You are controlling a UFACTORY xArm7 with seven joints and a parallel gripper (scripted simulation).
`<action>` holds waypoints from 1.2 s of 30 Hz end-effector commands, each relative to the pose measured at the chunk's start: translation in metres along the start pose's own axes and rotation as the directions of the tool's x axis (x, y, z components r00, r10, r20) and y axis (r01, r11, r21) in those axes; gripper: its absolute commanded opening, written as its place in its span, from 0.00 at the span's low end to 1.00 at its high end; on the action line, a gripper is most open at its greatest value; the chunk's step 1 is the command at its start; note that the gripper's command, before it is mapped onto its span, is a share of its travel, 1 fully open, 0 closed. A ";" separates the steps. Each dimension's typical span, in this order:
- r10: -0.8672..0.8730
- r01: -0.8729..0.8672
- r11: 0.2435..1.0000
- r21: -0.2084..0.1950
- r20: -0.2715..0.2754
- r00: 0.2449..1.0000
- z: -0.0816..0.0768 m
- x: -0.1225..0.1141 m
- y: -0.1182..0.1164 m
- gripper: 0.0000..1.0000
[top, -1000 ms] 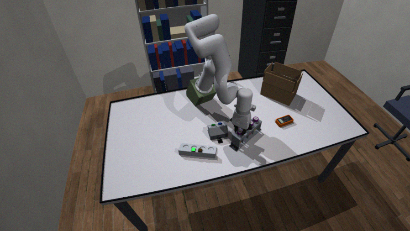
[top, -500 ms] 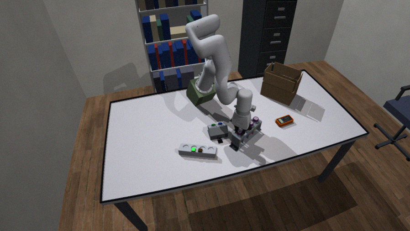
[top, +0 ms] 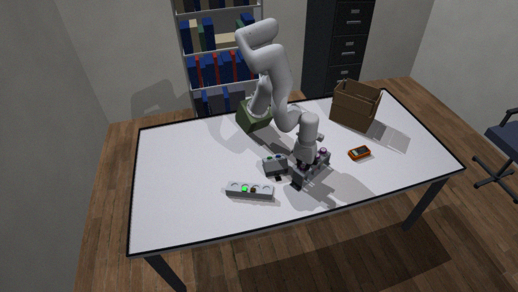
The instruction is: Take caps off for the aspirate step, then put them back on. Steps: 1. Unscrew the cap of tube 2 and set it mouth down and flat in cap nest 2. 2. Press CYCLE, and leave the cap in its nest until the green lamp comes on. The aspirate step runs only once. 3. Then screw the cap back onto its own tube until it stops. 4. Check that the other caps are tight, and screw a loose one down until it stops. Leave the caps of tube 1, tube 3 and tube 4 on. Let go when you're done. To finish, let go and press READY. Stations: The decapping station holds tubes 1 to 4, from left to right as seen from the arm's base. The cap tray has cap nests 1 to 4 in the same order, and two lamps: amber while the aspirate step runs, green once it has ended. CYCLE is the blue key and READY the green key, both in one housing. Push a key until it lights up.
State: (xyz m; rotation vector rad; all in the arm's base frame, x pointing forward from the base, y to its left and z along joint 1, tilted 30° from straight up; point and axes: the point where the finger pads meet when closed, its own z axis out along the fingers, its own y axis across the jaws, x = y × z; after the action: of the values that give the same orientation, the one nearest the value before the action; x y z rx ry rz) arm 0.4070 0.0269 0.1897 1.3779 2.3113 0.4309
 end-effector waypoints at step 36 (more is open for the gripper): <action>0.408 -0.408 0.913 -0.004 0.001 0.913 -0.001 -0.001 0.001 0.46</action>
State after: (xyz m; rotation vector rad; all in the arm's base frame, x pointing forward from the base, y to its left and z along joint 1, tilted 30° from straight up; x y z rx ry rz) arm 0.4070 0.0268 0.1896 1.8657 2.0118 0.5511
